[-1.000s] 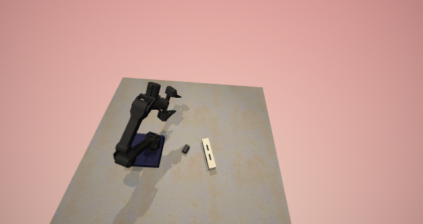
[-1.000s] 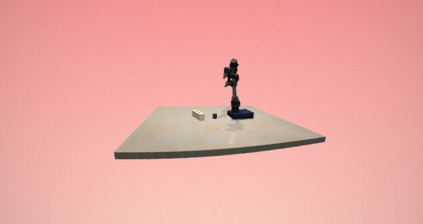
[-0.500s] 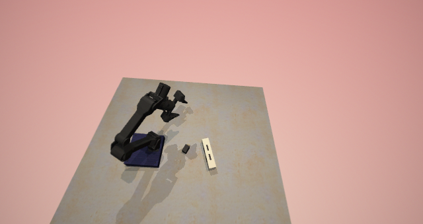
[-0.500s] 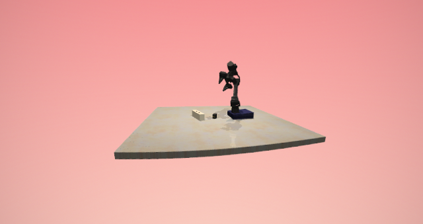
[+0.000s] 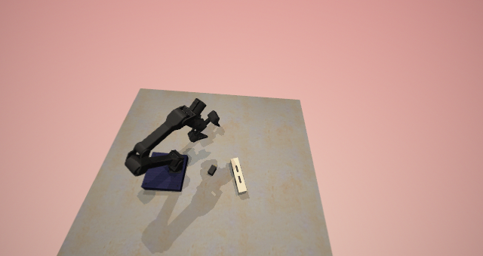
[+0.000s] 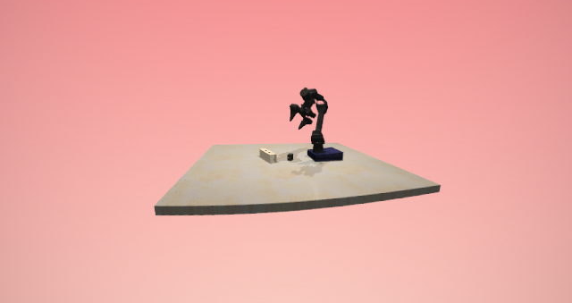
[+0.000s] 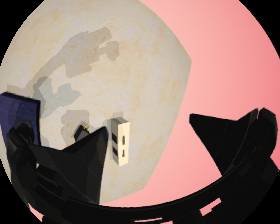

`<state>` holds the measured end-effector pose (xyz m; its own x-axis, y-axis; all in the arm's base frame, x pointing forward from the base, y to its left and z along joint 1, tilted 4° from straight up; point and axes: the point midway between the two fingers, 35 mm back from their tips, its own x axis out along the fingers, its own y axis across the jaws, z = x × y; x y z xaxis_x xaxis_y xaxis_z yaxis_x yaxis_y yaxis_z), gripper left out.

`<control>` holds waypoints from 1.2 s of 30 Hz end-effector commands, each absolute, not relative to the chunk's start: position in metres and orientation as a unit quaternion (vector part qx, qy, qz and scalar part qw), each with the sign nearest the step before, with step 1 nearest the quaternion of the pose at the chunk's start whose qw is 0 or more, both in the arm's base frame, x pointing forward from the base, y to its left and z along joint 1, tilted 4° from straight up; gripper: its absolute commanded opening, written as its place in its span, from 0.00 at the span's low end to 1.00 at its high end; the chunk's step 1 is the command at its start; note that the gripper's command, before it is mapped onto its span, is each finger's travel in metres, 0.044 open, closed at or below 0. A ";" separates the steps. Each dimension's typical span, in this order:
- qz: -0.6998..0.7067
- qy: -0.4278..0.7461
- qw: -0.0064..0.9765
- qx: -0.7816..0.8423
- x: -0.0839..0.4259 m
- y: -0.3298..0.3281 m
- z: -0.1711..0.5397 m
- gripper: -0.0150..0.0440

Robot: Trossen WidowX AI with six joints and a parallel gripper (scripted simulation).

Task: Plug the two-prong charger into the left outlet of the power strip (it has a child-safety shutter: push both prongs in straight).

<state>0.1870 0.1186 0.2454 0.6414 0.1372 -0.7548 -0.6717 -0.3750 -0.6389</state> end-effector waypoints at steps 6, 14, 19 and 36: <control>0.382 0.253 0.540 -0.706 0.201 0.106 0.218 1.00; 0.378 0.309 0.551 -0.676 0.211 0.093 0.197 1.00; 0.374 0.343 0.558 -0.657 0.215 0.083 0.185 1.00; 0.357 0.451 0.581 -0.576 0.223 0.046 0.144 1.00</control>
